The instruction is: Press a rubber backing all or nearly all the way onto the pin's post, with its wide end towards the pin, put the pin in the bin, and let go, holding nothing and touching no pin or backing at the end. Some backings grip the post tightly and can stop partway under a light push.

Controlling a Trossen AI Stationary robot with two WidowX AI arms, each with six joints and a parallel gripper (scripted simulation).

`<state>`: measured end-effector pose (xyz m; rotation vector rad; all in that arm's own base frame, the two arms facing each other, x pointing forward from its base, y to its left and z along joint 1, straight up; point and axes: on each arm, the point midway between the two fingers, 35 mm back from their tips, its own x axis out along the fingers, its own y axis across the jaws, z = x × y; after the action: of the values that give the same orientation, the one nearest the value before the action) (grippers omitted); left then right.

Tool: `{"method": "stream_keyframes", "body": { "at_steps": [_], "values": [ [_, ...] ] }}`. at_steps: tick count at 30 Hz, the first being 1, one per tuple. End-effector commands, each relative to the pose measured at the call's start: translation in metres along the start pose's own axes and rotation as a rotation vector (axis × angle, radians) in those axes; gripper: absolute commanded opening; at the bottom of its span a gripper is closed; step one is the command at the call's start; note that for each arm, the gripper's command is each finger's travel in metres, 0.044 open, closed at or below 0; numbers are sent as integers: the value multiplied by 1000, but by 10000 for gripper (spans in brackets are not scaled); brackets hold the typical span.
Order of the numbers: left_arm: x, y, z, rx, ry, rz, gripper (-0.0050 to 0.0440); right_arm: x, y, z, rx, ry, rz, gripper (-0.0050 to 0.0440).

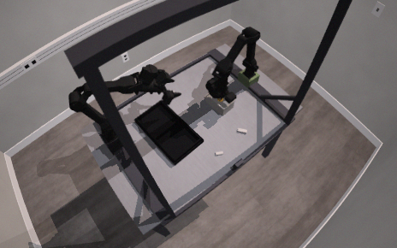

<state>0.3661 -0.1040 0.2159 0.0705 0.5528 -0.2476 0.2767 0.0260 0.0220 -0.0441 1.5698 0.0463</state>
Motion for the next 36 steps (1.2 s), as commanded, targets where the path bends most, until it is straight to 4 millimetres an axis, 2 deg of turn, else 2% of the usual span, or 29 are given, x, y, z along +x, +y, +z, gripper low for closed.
{"method": "stream_keyframes", "body": {
  "at_steps": [1,13,36],
  "values": [
    [-4,0,8,-1,-22,0,440,7,0,2,3,-9,-3,-50],
    [-4,0,8,-1,-22,0,440,25,0,1,3,-9,-3,-50],
    [-4,0,8,-1,-22,0,440,33,0,2,3,-10,-3,-50]
  ]
}}
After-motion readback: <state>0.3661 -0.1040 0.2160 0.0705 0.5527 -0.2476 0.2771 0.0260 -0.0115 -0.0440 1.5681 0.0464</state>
